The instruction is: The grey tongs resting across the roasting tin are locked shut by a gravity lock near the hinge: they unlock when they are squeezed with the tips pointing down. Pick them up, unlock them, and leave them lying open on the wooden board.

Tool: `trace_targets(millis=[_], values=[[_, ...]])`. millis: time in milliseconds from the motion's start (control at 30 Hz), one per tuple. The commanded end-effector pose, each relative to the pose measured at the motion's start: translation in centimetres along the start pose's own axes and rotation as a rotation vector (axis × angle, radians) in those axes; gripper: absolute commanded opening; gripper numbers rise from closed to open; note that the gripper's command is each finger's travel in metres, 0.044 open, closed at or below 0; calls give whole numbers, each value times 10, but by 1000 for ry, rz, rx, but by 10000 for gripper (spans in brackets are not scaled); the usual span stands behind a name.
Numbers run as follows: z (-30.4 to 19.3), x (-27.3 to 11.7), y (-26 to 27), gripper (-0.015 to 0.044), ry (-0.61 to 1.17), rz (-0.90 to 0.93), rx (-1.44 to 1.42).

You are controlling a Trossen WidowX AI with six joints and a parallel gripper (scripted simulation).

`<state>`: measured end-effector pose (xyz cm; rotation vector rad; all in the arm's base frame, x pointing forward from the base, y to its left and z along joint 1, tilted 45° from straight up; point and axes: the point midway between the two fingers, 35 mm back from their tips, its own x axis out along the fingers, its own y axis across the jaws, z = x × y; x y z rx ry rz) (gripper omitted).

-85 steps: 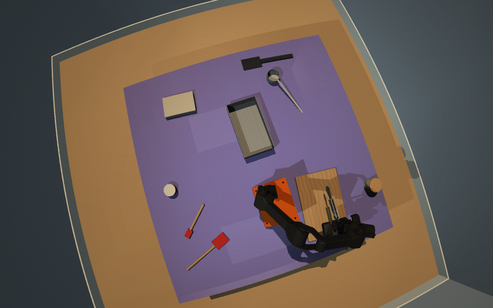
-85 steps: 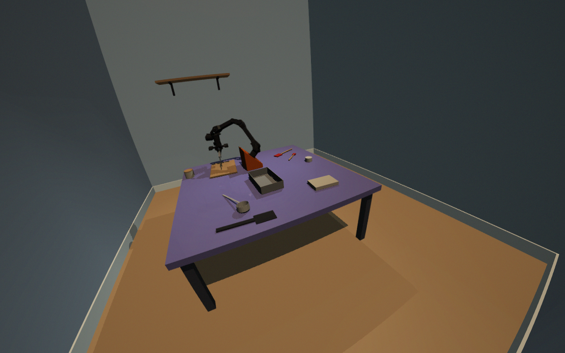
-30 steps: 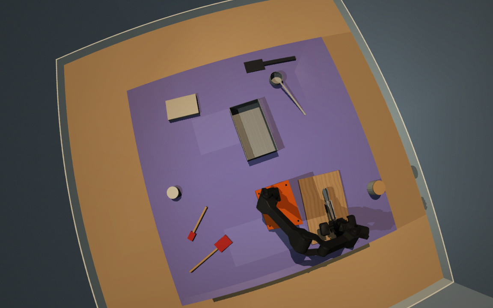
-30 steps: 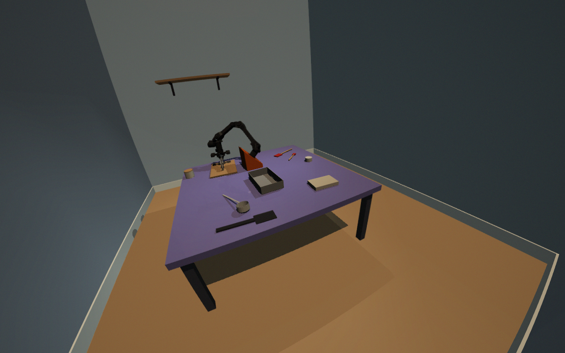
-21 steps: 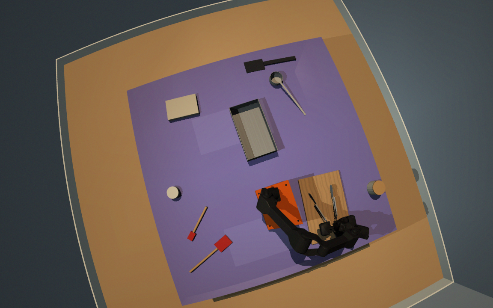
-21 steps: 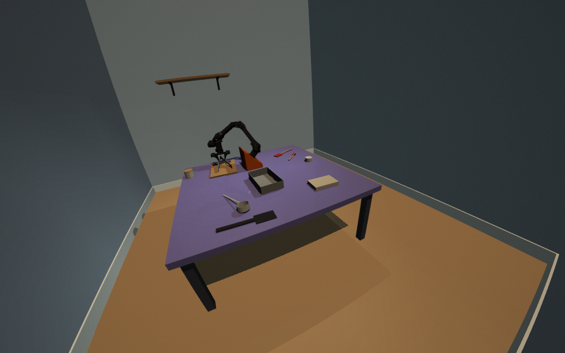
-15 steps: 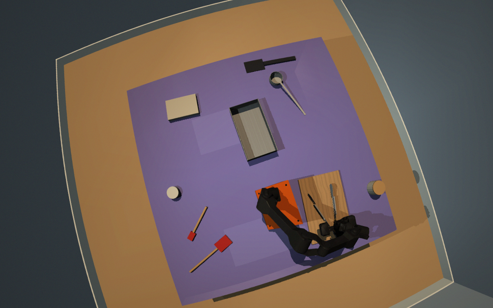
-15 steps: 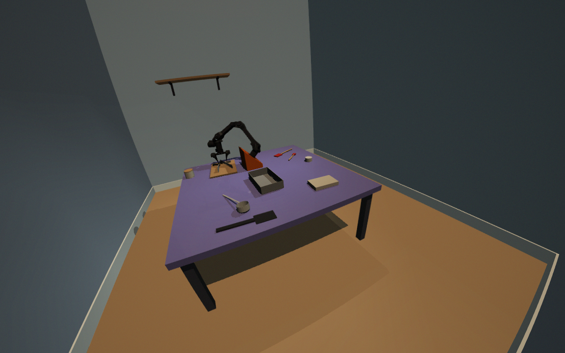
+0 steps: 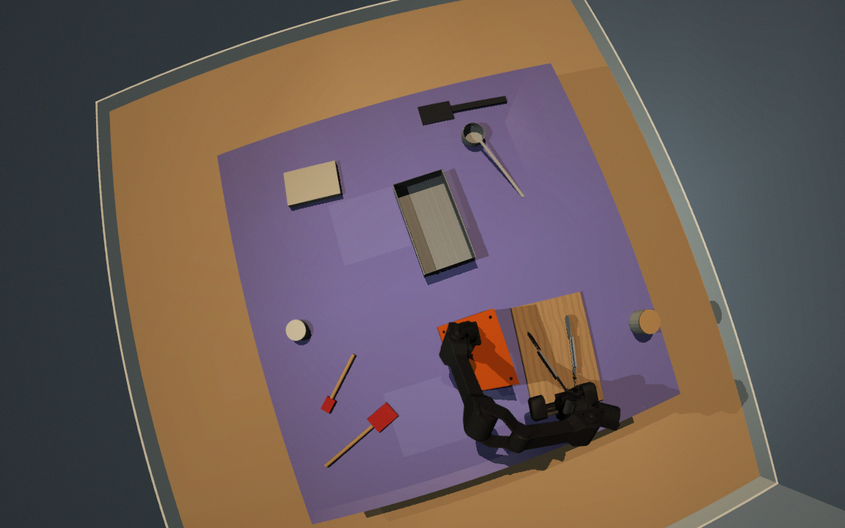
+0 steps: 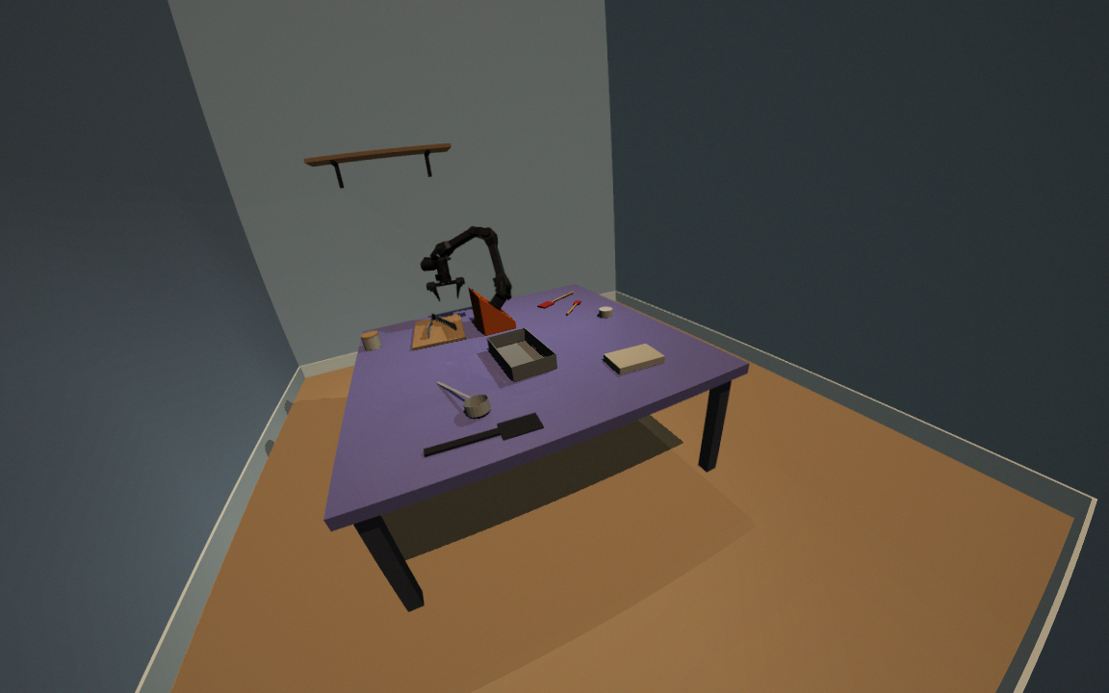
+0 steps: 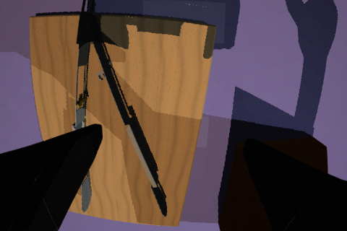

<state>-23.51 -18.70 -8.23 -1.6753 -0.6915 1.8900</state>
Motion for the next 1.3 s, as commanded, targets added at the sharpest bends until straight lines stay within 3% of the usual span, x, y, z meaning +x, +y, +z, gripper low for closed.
trace_targets(millis=[0, 367, 633, 1267], values=[[-7, -28, -51, 440, 1, -14, -11], [-10, -39, -69, 440, 0, -16, -12], [-11, -87, -66, 440, 0, -8, -5], [-11, -87, -66, 440, 0, -8, -5]])
